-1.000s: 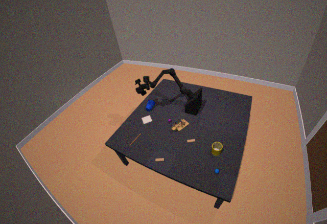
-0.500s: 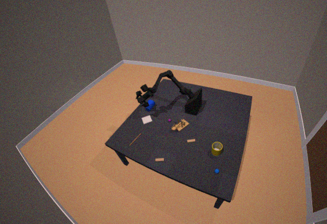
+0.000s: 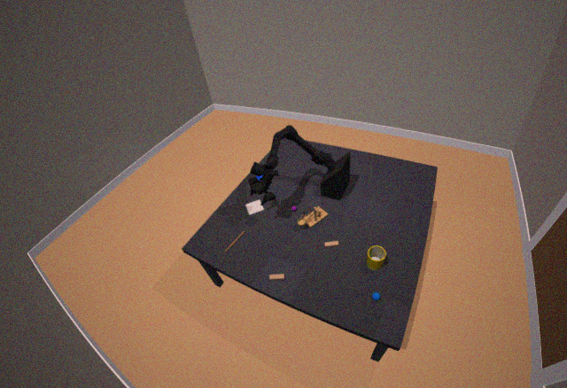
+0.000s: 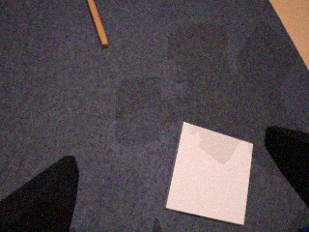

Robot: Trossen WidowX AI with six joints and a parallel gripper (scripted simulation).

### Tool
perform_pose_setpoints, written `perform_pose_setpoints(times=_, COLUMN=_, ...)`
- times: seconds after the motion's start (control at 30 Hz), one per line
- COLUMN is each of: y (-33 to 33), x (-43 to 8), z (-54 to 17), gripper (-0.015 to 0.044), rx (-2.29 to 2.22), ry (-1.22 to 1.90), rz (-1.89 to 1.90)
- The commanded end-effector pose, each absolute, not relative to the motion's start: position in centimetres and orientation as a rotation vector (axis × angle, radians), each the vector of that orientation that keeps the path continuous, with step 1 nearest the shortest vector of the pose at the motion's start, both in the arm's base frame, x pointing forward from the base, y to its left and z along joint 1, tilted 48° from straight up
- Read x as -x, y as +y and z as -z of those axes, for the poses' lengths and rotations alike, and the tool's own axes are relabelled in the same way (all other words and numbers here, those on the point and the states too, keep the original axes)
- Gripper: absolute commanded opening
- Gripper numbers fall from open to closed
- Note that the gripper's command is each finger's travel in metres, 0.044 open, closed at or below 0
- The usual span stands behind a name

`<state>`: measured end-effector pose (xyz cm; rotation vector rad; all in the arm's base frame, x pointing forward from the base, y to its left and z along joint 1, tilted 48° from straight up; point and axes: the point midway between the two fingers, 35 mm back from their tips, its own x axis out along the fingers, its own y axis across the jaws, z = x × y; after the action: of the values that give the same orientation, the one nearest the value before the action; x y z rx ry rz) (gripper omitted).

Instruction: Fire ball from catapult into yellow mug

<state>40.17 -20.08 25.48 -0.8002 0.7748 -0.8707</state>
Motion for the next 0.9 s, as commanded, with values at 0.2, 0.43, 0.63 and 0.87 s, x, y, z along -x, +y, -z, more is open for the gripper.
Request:
perform_pose_setpoints(times=0.2, y=-11.5, x=-40.9, z=-13.0, gripper=0.044, rx=0.528, ry=0.944, rz=0.704)
perform_pose_setpoints(times=0.43, y=-6.6, x=-38.2, z=-6.9, gripper=0.044, rx=0.392, ry=1.077, rz=0.704)
perform_pose_setpoints(times=0.63, y=-3.2, x=-34.5, z=-3.0, gripper=0.044, rx=0.314, ry=1.185, rz=0.774)
perform_pose_setpoints(times=0.87, y=-0.8, x=-29.0, z=-0.5, gripper=0.044, rx=0.285, ry=1.27, rz=0.942)
